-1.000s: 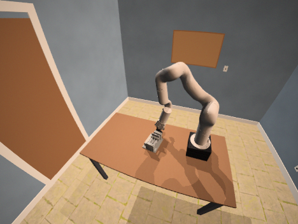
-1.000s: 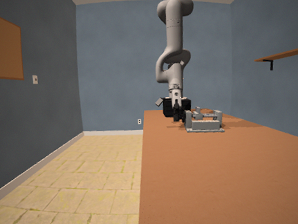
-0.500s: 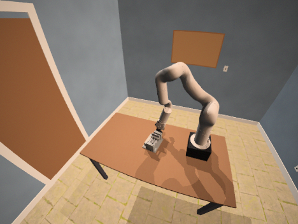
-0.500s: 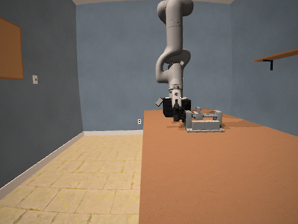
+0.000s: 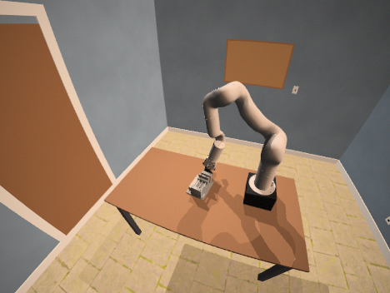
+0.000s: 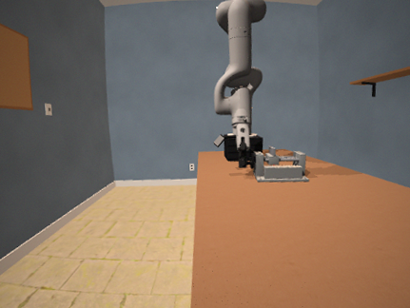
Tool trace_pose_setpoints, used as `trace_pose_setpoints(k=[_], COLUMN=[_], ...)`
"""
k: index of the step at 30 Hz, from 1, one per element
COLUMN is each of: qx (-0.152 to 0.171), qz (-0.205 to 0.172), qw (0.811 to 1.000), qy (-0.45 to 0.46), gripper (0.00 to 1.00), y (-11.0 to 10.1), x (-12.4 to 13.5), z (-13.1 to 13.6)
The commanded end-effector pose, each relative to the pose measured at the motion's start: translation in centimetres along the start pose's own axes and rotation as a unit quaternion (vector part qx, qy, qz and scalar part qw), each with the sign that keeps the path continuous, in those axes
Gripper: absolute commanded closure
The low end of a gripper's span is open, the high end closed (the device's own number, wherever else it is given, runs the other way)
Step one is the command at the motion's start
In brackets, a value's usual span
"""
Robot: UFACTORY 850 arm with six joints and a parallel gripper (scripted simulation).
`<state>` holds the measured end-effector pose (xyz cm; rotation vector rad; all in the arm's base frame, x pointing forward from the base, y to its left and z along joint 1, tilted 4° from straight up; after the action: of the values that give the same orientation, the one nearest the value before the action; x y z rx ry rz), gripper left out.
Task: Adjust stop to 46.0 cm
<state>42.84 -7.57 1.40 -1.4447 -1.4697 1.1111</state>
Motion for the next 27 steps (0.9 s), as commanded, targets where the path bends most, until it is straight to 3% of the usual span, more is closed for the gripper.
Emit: trace_pose_setpoints(k=[1, 27], qx=[0.0, 0.0], qz=[0.0, 0.0], qw=[1.0, 1.0], qy=[0.0, 0.0], gripper=[0.94, 0.94], y=[0.1, 0.8], x=[0.0, 0.2], z=[0.1, 1.1])
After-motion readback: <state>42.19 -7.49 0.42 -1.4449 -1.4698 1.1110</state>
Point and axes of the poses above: the point where the finger pads meet when closed, its own y axis out along the fingers, its own z axis across the jaws, x = y × z, the point moved 7 cm from there along -y, back along the fingers, and after that the axes turned 10 degrees about -y, right-handed, at the moved point
